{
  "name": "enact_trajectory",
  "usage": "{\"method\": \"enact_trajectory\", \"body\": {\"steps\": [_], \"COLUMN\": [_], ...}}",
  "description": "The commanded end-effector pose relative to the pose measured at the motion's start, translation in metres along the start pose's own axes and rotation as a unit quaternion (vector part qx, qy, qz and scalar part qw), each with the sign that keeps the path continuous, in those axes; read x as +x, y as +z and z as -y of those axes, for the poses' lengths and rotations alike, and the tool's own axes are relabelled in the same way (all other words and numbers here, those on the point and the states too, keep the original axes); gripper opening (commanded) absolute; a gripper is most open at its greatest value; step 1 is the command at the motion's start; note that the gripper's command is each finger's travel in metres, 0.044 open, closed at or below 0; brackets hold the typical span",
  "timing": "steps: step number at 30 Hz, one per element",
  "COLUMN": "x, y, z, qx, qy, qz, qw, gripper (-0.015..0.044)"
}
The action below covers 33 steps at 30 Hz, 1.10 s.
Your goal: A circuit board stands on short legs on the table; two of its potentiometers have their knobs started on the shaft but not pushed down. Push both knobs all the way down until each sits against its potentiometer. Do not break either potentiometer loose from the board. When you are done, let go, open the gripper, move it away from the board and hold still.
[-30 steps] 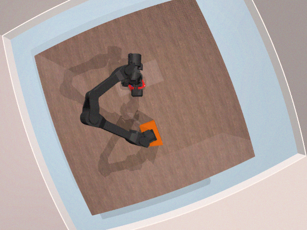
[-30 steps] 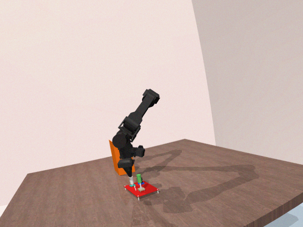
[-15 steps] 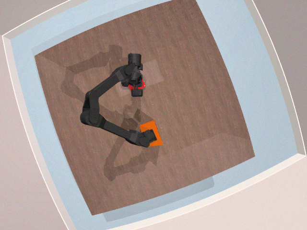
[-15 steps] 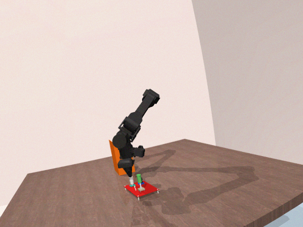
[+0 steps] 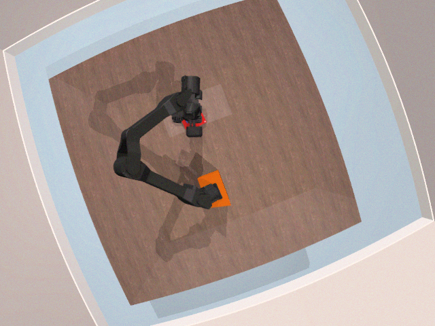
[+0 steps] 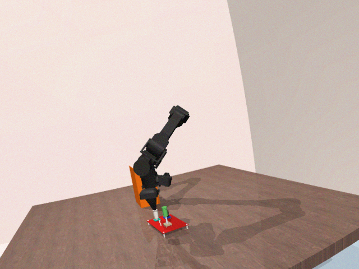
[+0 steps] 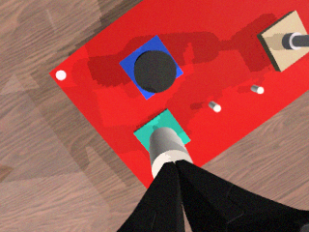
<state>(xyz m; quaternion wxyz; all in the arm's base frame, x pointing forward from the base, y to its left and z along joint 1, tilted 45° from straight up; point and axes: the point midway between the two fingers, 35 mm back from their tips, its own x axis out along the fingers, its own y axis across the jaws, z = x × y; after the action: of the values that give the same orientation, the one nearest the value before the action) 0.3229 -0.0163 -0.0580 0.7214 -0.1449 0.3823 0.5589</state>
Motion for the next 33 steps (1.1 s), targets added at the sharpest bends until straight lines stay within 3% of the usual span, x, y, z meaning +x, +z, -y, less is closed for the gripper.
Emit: {"method": "enact_trajectory", "body": {"steps": [1,17,33], "x": [0.009,0.008,-0.016], "y": [0.002,0.002,0.002], "z": [0.0,0.0,0.0], "qx": [-0.007,-0.007,-0.007], "qy": [0.006,0.006,0.006], "qz": [0.0,0.0,-0.001], "qw": [1.0,1.0,1.0], "gripper": [0.0,0.0,0.0]}}
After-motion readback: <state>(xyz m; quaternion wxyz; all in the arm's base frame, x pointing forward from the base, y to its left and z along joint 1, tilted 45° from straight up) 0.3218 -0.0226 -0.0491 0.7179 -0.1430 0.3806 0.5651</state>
